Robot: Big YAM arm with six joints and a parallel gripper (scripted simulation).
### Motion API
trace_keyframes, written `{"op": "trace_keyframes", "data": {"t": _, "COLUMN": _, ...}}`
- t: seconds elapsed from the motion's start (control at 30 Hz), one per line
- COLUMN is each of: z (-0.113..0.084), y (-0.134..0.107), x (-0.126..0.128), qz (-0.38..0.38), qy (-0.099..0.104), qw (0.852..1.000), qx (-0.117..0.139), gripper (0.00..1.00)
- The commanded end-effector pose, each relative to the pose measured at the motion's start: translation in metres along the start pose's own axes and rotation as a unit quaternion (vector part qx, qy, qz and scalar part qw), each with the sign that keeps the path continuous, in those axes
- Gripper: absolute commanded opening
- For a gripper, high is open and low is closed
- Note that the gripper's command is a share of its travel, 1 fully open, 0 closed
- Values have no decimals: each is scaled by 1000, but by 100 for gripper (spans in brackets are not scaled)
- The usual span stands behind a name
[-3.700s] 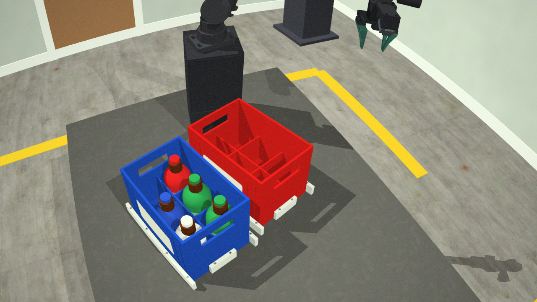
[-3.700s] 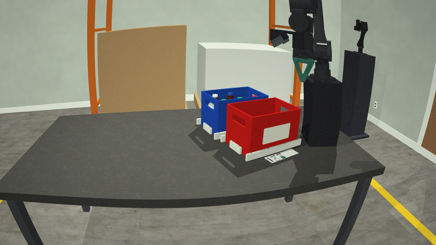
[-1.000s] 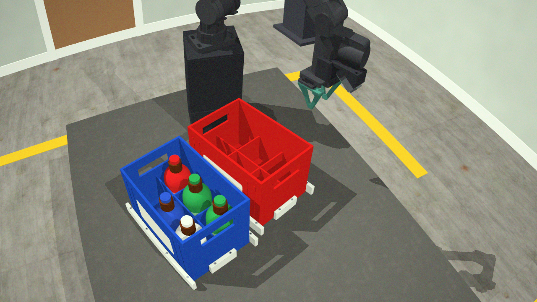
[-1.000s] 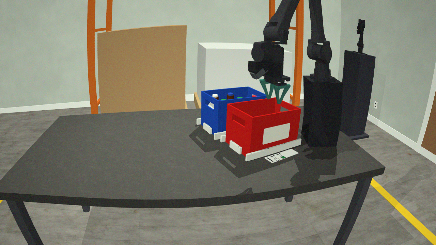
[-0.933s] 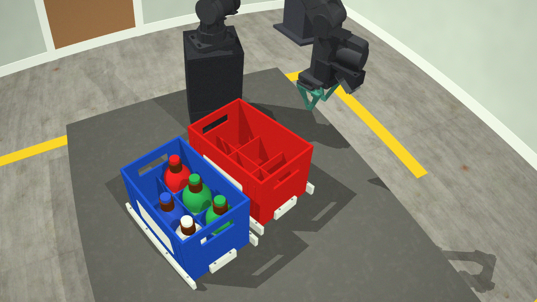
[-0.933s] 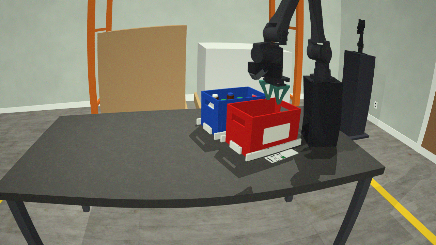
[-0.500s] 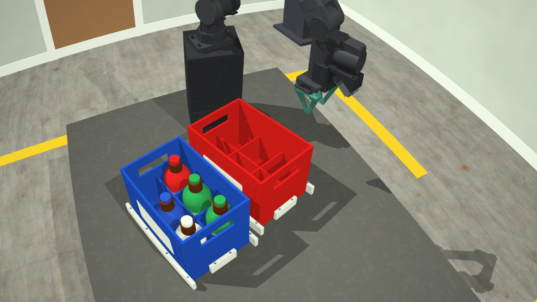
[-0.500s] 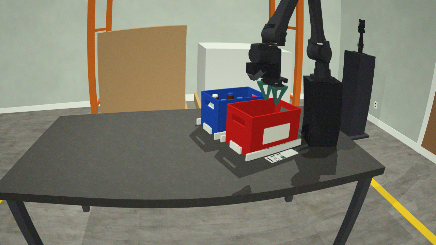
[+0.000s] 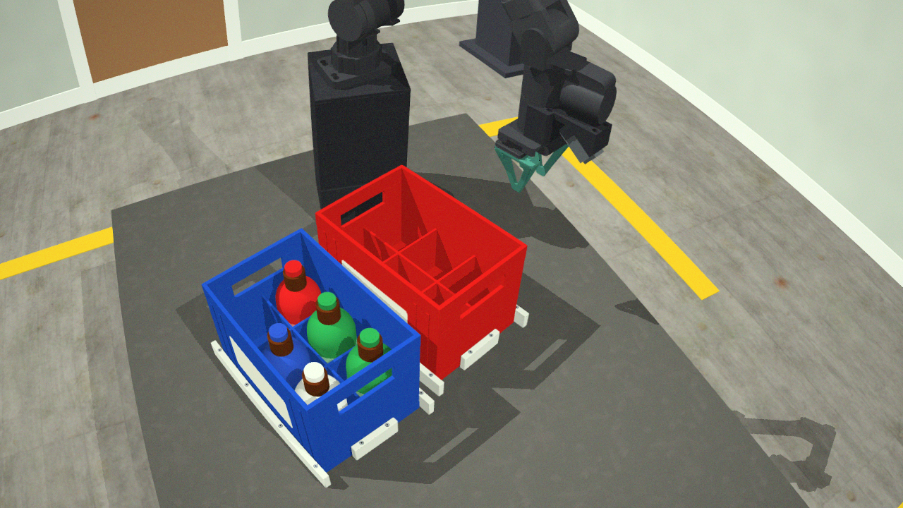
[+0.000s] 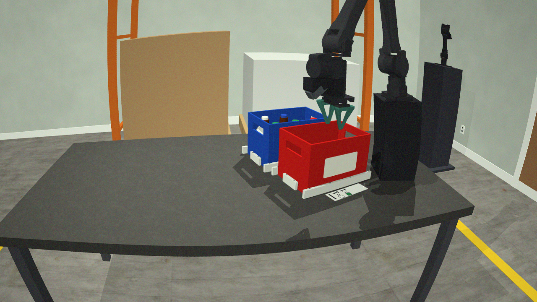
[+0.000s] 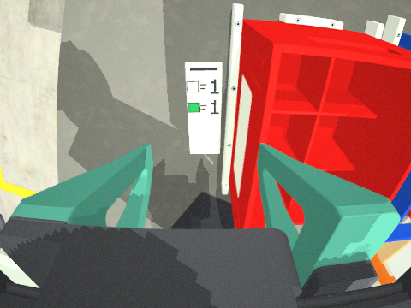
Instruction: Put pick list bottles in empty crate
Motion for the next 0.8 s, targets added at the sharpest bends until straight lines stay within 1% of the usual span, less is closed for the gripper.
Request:
{"op": "trace_keyframes", "data": {"t": 0.0, "z": -6, "y": 9, "x": 4, "qz": -4, "qy": 4, "qw": 1000, "qx": -12, "gripper": 61}}
{"op": "trace_keyframes", "data": {"t": 0.23, "z": -6, "y": 9, "x": 4, "qz": -4, "qy": 4, "qw": 1000, "qx": -12, "gripper": 61}}
{"op": "trace_keyframes", "data": {"t": 0.27, "z": -4, "y": 2, "x": 7, "qz": -16, "qy": 6, "qw": 1000, "qx": -13, "gripper": 61}}
{"op": "trace_keyframes", "data": {"t": 0.37, "z": -3, "y": 0, "x": 7, "qz": -14, "qy": 4, "qw": 1000, "qx": -8, "gripper": 61}}
{"op": "trace_keyframes", "data": {"t": 0.5, "z": -5, "y": 3, "x": 8, "qz": -12, "qy": 6, "qw": 1000, "qx": -12, "gripper": 61}}
{"op": "trace_keyframes", "data": {"t": 0.77, "z": -5, "y": 2, "x": 8, "qz": -9, "qy": 5, "qw": 1000, "qx": -12, "gripper": 61}}
Point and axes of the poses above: the point where the finger pads meet when closed, its own z axis out along the fingers, its own x axis across the jaws, y = z × x, the point moved 4 cm from there along -z, back along the fingers, and after that the axes turned 10 degrees about z, right-handed, at the moved point
